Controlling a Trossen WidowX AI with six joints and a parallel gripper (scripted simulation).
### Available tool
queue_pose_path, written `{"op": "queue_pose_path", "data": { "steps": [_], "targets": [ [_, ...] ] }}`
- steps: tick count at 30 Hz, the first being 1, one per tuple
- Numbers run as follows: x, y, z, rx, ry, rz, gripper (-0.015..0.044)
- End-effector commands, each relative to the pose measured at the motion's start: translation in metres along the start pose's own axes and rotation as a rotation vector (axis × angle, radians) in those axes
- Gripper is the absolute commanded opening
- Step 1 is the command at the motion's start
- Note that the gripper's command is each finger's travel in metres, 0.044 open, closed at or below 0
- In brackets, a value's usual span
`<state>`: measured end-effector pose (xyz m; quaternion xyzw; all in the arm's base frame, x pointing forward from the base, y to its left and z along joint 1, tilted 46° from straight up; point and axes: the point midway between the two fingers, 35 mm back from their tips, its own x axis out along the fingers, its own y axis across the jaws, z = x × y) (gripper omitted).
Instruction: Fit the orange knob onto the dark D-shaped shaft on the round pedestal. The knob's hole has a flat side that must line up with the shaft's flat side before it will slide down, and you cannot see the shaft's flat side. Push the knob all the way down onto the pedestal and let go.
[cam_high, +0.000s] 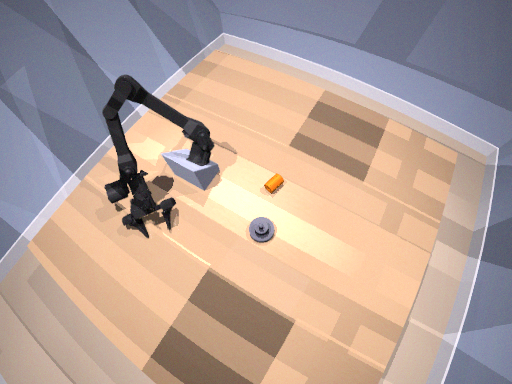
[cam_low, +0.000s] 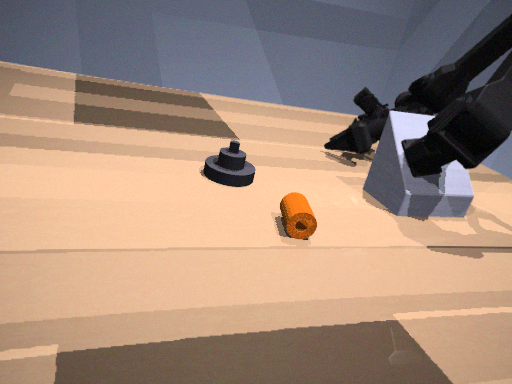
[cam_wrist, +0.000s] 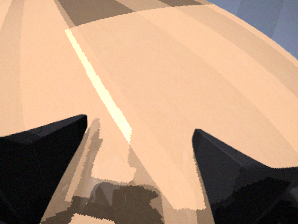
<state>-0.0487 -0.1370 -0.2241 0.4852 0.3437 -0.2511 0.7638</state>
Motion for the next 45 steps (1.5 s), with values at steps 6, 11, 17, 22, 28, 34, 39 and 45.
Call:
{"op": "queue_pose_path", "data": {
  "steps": [6, 11, 17, 22, 28, 34, 39, 45],
  "targets": [
    [-0.019, -0.009, 0.033, 0.113, 0.091, -0.018, 0.044],
    [-0.046, 0.004, 0.114, 0.265, 0.181, -0.06, 0.044],
    [-0.066, 0.054, 0.191, 0.415, 0.242, -0.116, 0.044],
    [-0.078, 0.119, 0.24, 0.515, 0.278, -0.154, 0.044],
    [-0.094, 0.224, 0.274, 0.634, 0.318, -0.196, 0.044],
    [-0.122, 0.337, 0.27, 0.75, 0.358, -0.237, 0.044],
    [-0.157, 0.422, 0.236, 0.845, 0.392, -0.274, 0.044],
    [-0.171, 0.444, 0.222, 0.874, 0.402, -0.285, 0.044]
  ]
}}
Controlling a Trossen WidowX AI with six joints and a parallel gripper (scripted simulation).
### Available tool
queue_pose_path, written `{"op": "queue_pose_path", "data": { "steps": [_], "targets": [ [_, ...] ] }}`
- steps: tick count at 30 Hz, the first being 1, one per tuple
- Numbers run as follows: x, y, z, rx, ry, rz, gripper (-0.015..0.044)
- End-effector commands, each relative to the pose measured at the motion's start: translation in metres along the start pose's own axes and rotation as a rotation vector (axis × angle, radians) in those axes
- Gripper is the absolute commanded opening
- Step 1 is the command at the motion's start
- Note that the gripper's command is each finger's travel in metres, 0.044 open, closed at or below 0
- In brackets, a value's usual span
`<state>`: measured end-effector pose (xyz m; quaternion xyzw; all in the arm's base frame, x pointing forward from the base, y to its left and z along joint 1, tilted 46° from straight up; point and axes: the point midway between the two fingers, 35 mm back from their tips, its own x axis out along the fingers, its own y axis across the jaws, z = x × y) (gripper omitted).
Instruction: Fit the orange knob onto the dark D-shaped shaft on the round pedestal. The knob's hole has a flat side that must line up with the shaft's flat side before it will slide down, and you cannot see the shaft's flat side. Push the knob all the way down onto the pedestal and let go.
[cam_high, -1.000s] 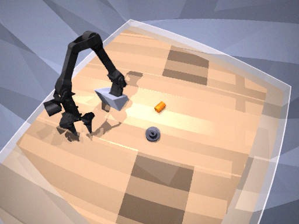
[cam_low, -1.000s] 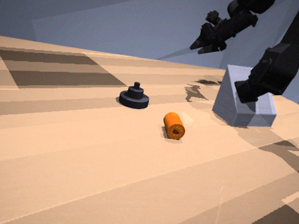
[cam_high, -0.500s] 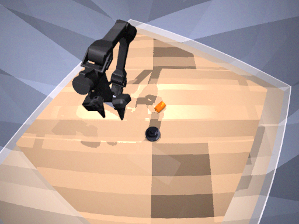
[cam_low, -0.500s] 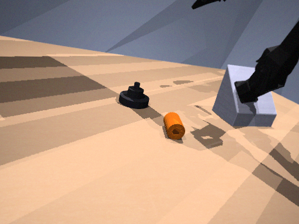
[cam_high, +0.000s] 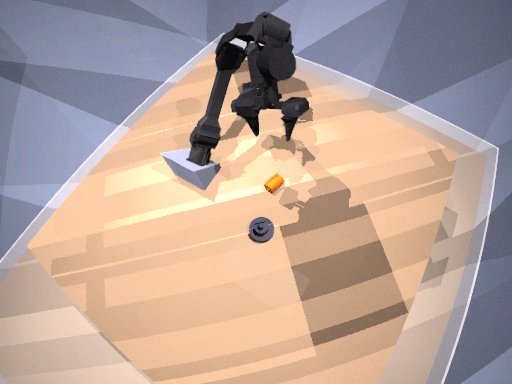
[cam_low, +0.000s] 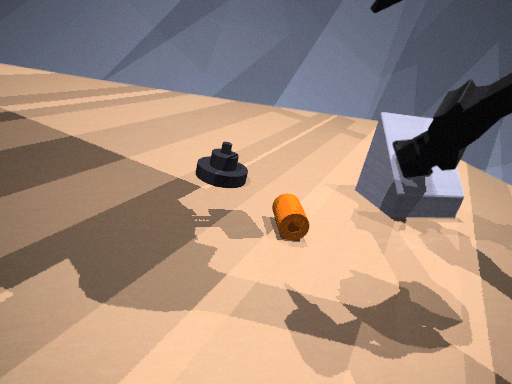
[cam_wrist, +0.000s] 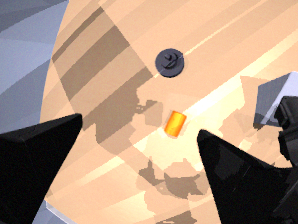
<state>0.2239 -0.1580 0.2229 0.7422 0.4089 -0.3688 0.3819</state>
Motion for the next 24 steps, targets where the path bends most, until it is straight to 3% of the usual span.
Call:
{"op": "queue_pose_path", "data": {
  "steps": [1, 4, 9, 15, 24],
  "targets": [
    [0.0, -0.002, -0.005, 0.031, 0.008, -0.014, 0.044],
    [0.011, -0.001, -0.007, 0.039, 0.029, -0.028, 0.044],
    [0.095, -0.009, -0.029, 0.104, 0.174, -0.161, 0.044],
    [0.185, -0.059, -0.065, 0.202, 0.298, -0.369, 0.044],
    [0.21, -0.073, -0.075, 0.214, 0.308, -0.394, 0.044]
  ]
}}
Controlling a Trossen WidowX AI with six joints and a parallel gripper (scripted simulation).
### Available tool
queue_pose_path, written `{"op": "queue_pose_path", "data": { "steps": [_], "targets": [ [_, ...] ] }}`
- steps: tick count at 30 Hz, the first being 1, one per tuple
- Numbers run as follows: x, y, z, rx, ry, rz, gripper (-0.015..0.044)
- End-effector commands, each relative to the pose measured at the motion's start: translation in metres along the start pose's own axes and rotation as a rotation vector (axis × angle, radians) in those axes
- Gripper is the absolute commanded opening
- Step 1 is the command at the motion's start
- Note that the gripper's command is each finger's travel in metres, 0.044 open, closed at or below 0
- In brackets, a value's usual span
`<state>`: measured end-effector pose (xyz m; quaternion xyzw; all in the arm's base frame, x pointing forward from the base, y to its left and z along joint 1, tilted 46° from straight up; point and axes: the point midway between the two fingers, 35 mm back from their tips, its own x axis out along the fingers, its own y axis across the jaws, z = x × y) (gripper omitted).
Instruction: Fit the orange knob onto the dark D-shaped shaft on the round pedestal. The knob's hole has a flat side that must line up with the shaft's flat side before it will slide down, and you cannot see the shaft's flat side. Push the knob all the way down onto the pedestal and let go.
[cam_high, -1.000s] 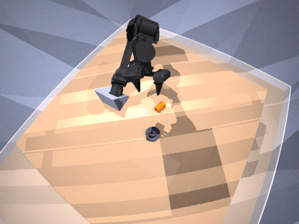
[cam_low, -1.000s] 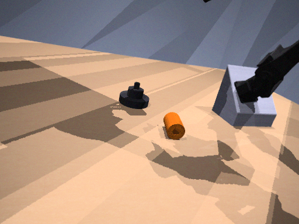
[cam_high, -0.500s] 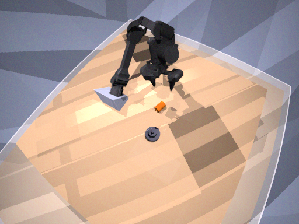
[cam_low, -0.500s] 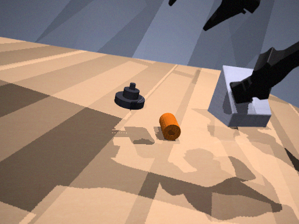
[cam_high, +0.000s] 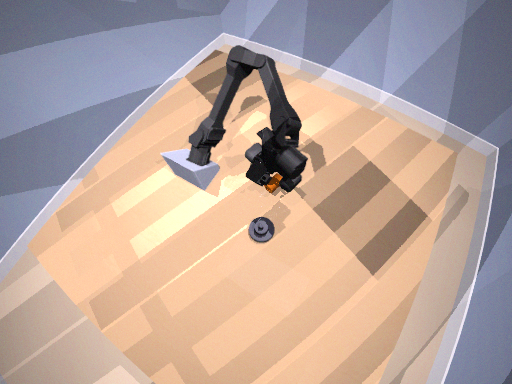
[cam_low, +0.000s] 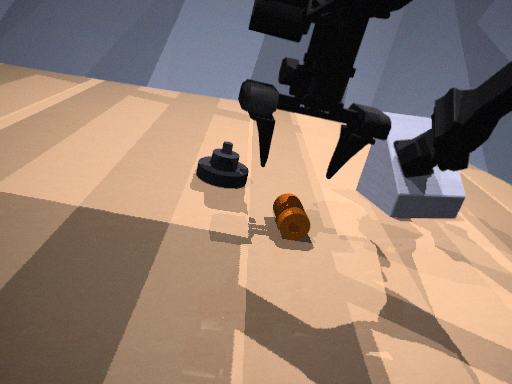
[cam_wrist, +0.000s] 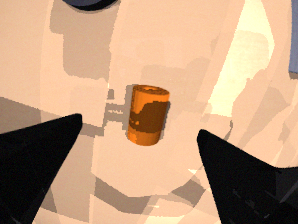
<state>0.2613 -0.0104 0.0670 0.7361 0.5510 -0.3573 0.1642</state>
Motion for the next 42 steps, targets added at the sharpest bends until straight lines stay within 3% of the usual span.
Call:
{"op": "queue_pose_path", "data": {
  "steps": [1, 36, 42],
  "targets": [
    [0.021, -0.005, 0.0, 0.009, 0.005, -0.021, 0.044],
    [0.068, -0.006, -0.001, 0.009, 0.008, -0.022, 0.044],
    [0.068, -0.006, -0.001, 0.009, 0.008, -0.022, 0.0282]
  ]
}}
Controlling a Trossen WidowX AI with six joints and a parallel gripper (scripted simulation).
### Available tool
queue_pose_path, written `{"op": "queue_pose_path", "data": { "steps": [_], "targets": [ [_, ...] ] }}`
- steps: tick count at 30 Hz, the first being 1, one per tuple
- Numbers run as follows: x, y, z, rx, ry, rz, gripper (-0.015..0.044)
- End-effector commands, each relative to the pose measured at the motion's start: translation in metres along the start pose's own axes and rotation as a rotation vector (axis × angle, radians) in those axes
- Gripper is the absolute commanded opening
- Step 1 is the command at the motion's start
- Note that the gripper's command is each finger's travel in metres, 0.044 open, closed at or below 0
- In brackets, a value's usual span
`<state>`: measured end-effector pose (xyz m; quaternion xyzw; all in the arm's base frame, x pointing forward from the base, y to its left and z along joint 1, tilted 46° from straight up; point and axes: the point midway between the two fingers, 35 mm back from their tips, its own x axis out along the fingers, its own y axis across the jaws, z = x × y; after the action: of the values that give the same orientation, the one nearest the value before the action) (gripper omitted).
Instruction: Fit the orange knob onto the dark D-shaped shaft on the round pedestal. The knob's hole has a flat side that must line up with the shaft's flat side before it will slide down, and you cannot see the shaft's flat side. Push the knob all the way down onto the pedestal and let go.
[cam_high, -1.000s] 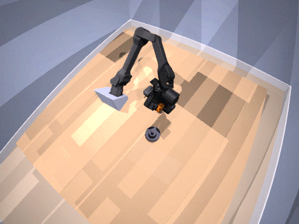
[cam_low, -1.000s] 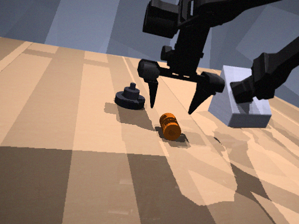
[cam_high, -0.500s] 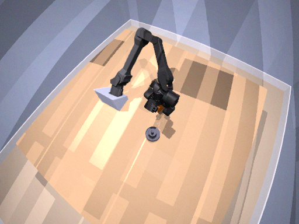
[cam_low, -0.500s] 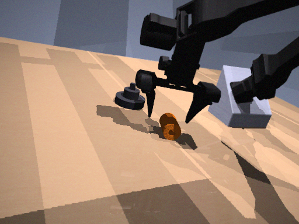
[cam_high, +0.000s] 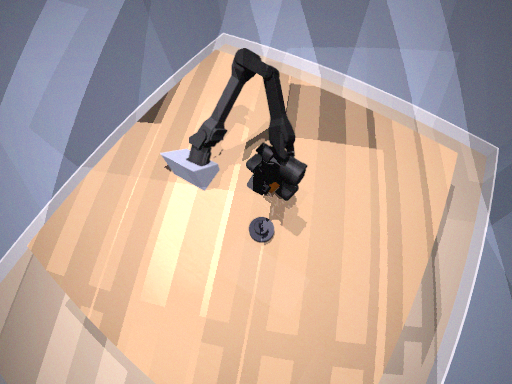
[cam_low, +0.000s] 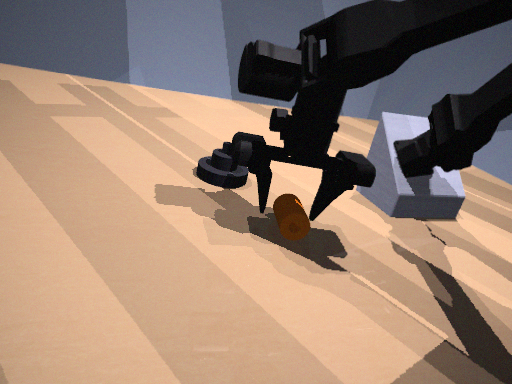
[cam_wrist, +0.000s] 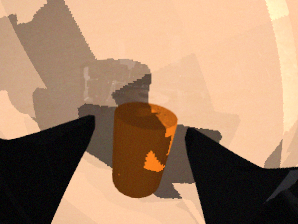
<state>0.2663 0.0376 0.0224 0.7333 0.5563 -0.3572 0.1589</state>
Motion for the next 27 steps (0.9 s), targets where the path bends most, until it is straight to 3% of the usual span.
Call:
{"op": "queue_pose_path", "data": {
  "steps": [1, 9, 18, 27],
  "targets": [
    [0.0022, -0.0016, 0.0003, 0.006, 0.002, -0.007, 0.0256],
    [0.0022, -0.0016, 0.0003, 0.006, 0.002, -0.007, 0.024],
    [0.0022, -0.0016, 0.0003, 0.006, 0.002, -0.007, 0.018],
    [-0.0024, -0.001, -0.0038, 0.003, -0.088, -0.005, 0.018]
  ]
}}
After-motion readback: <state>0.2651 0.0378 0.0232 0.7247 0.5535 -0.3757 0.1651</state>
